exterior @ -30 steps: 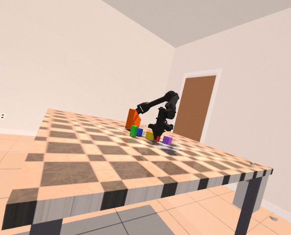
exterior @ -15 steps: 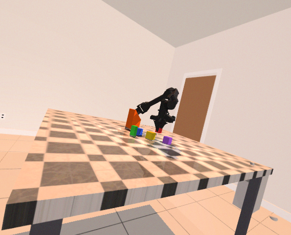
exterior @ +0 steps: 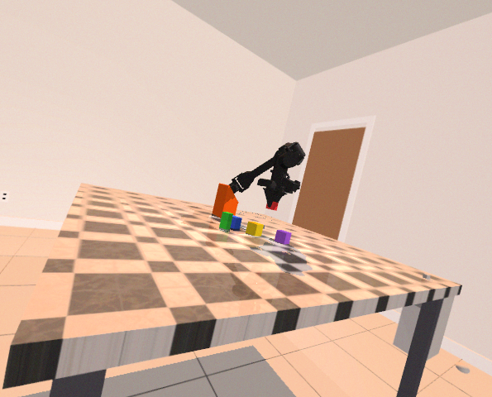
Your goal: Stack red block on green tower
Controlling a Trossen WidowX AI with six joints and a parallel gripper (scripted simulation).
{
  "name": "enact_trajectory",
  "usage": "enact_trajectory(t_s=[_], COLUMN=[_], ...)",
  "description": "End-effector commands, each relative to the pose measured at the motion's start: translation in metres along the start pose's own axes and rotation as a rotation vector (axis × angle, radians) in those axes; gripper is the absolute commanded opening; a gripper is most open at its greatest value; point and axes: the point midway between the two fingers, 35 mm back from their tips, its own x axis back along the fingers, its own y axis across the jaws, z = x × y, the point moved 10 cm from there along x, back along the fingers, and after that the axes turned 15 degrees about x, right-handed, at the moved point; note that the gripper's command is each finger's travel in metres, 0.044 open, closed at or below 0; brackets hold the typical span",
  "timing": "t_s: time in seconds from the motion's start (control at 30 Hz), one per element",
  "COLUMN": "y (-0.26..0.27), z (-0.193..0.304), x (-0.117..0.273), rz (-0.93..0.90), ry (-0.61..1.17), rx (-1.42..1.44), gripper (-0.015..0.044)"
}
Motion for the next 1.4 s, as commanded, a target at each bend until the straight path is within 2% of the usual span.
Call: enact_trajectory(t_s=[0.0, 0.1, 0.73, 0.87, 1.37], y=[0.000, -0.007, -0.060, -0.060, -0.059], z=[-0.001, 0.010, 0.152, 0.153, 0.154], x=[0.002, 0.003, 0.005, 0.004, -0.043], rz=[-0.001, 0.002, 0.005, 0.005, 0.004], ry=[0.011, 0.013, 0.019, 0.019, 0.017], rx=[0.008, 0.007, 0.005, 0.005, 0.006], gripper=[0.0000, 0.0000, 0.0000, 0.0000, 0.0000])
